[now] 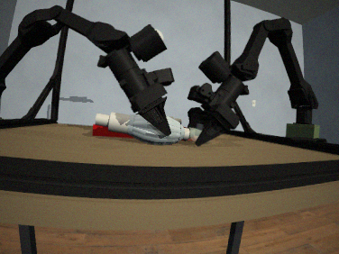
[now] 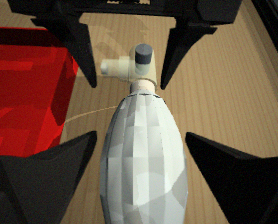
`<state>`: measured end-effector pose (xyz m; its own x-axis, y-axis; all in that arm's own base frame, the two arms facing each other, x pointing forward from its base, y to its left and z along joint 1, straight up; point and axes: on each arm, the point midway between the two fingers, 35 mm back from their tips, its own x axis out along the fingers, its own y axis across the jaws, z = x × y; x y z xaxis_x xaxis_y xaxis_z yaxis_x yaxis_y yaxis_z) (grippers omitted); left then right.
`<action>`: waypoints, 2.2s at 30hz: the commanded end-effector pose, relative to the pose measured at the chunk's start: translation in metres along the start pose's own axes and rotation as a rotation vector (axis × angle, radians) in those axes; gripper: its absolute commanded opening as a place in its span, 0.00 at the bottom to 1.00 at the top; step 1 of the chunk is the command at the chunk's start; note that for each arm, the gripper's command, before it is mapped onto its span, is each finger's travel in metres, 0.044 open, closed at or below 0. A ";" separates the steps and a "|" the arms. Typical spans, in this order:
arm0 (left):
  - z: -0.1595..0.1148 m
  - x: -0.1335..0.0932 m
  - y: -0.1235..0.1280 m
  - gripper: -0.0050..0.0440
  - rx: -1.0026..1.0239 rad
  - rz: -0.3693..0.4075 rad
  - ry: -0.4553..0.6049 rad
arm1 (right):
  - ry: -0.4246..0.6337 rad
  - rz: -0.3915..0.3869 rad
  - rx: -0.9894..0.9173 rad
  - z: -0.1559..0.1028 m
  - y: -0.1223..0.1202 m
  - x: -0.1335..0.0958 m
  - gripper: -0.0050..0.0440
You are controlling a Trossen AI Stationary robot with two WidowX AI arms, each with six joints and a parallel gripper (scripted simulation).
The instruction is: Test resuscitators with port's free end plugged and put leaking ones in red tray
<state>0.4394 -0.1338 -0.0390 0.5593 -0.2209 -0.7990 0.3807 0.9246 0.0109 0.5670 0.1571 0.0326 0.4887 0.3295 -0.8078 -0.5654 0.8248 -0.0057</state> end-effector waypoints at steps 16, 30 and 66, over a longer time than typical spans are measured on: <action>0.042 -0.056 0.001 1.00 0.000 0.000 0.001 | 0.002 0.000 0.003 -0.001 0.000 0.001 1.00; 0.054 -0.072 0.001 1.00 0.000 0.000 0.001 | 0.002 0.000 0.003 -0.001 0.000 0.001 1.00; 0.110 -0.345 -0.002 1.00 -0.051 0.095 -0.863 | 0.003 0.001 0.001 -0.001 0.000 0.001 1.00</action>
<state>0.3315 -0.0967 0.3041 0.9550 -0.2880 -0.0709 0.2898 0.9569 0.0167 0.5669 0.1572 0.0325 0.4885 0.3296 -0.8079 -0.5656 0.8247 -0.0056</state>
